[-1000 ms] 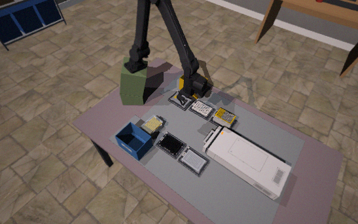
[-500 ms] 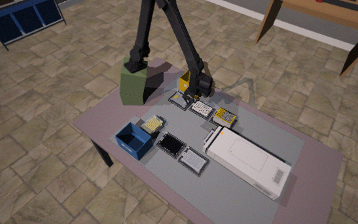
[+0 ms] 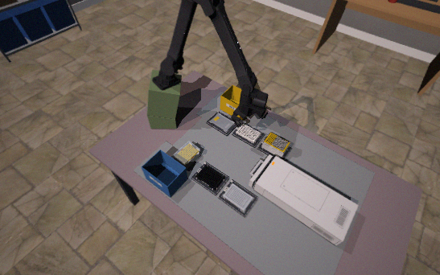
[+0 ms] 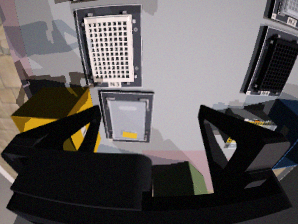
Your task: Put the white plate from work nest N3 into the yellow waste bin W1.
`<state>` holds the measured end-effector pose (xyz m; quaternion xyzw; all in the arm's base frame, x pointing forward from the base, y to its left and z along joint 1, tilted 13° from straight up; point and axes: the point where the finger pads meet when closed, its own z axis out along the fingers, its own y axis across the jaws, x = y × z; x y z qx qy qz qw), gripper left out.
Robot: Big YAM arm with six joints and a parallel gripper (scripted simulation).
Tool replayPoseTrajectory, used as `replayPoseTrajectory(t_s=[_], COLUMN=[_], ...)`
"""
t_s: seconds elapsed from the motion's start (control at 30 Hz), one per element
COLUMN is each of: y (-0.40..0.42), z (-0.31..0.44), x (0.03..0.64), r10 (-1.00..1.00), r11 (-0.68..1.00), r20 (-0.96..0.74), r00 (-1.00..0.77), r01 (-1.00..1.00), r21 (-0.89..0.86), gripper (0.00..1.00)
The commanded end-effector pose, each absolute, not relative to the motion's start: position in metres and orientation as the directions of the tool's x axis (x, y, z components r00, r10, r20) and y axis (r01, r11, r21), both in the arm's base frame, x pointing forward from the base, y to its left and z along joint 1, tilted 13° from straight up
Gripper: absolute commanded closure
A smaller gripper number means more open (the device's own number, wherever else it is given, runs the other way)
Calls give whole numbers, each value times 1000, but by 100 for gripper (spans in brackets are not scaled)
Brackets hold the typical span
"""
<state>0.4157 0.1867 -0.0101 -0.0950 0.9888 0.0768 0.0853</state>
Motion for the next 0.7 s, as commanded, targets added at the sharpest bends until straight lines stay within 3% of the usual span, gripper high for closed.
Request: replayPoseTrajectory(t_s=[0.0, 0.67], y=[209, 279], z=[-7, -31], x=[433, 440], r10=[-160, -160], r11=[970, 970], r20=[-214, -211], r00=[-964, -964], r01=[-194, -193], r21=[145, 149], gripper=[0, 0])
